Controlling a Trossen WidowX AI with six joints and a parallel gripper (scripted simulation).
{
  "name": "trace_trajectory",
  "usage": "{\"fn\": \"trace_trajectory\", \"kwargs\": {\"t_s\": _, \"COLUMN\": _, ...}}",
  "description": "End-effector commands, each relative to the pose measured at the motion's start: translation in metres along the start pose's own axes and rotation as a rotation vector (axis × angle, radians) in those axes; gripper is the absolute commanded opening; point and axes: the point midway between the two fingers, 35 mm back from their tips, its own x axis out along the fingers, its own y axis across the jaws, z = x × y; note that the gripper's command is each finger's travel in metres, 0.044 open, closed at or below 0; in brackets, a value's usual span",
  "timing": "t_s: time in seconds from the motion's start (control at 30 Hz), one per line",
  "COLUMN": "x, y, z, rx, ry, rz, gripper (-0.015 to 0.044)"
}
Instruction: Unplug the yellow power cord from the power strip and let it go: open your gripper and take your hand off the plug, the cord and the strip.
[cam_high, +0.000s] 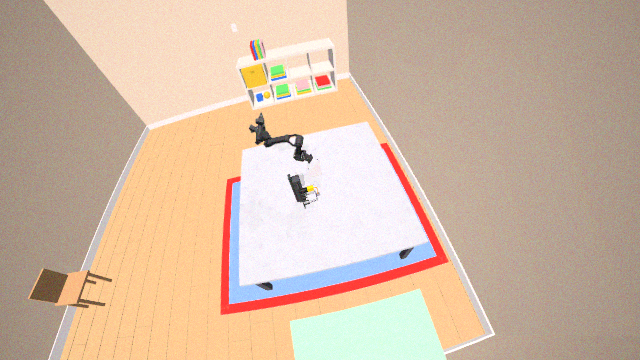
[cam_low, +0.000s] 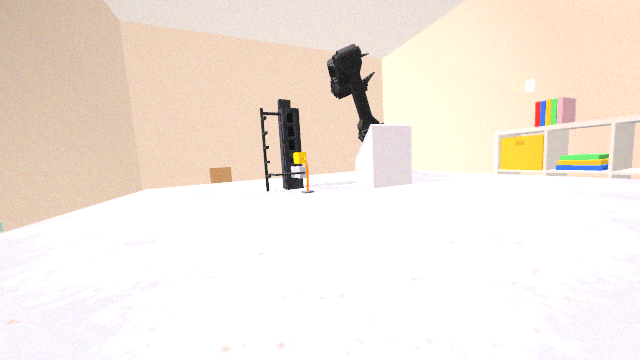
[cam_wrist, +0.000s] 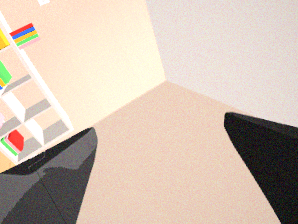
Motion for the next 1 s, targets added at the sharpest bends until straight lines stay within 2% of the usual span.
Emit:
{"fn": "trace_trajectory", "kwargs": {"t_s": 0.0, "x": 0.000, "y": 0.000, "z": 0.000, "rx": 0.000, "ry": -0.002, "rz": 0.001, "gripper": 0.0374}}
{"fn": "trace_trajectory", "kwargs": {"t_s": 0.27, "x": -0.003, "y": 0.032, "z": 0.033, "rx": -0.025, "ry": -0.130, "rz": 0.106, "gripper": 0.0164}}
{"fn": "trace_trajectory", "kwargs": {"t_s": 0.6, "x": -0.032, "y": 0.085, "z": 0.088, "rx": -0.044, "ry": -0.368, "rz": 0.296, "gripper": 0.0160}}
{"fn": "trace_trajectory", "kwargs": {"t_s": 0.97, "x": -0.093, "y": 0.132, "z": 0.137, "rx": -0.037, "ry": -0.636, "rz": 0.517, "gripper": 0.0160}}
